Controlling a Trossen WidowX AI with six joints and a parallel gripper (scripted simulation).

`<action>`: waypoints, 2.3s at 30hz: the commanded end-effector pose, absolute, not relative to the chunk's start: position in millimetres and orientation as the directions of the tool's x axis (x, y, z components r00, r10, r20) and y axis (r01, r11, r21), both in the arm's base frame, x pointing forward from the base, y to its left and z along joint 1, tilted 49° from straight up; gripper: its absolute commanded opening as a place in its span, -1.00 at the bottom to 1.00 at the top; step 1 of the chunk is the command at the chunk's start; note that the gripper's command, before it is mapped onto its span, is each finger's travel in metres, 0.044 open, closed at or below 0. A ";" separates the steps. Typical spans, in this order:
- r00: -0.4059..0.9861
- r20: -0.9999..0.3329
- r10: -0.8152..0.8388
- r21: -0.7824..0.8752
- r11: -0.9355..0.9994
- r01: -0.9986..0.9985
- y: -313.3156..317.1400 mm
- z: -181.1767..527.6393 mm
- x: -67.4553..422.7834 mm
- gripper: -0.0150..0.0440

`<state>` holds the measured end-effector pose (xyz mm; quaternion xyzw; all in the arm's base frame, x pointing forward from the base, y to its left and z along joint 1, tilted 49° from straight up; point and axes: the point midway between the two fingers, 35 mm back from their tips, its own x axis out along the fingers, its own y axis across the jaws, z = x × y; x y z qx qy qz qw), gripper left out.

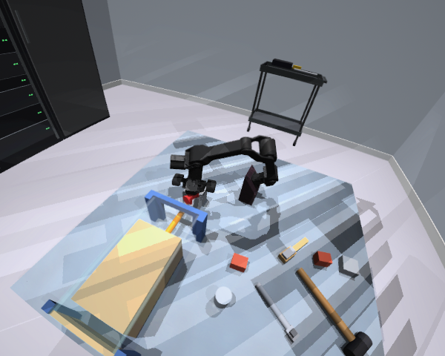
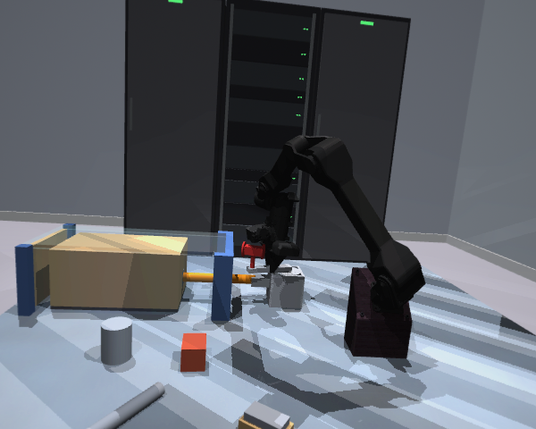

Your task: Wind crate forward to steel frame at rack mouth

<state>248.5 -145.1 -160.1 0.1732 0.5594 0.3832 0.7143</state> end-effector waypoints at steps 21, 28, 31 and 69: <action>0.073 -0.668 0.741 0.677 0.645 -0.354 -142.8 -163.4 249.0 -0.49; 0.073 -0.668 0.741 0.677 0.645 -0.354 -142.8 -163.6 249.1 -0.49; 0.074 -0.669 0.739 0.682 0.651 -0.334 -143.5 -164.2 249.4 -0.49; 0.080 -0.662 0.745 0.665 0.634 -0.395 -146.2 -158.4 249.2 1.00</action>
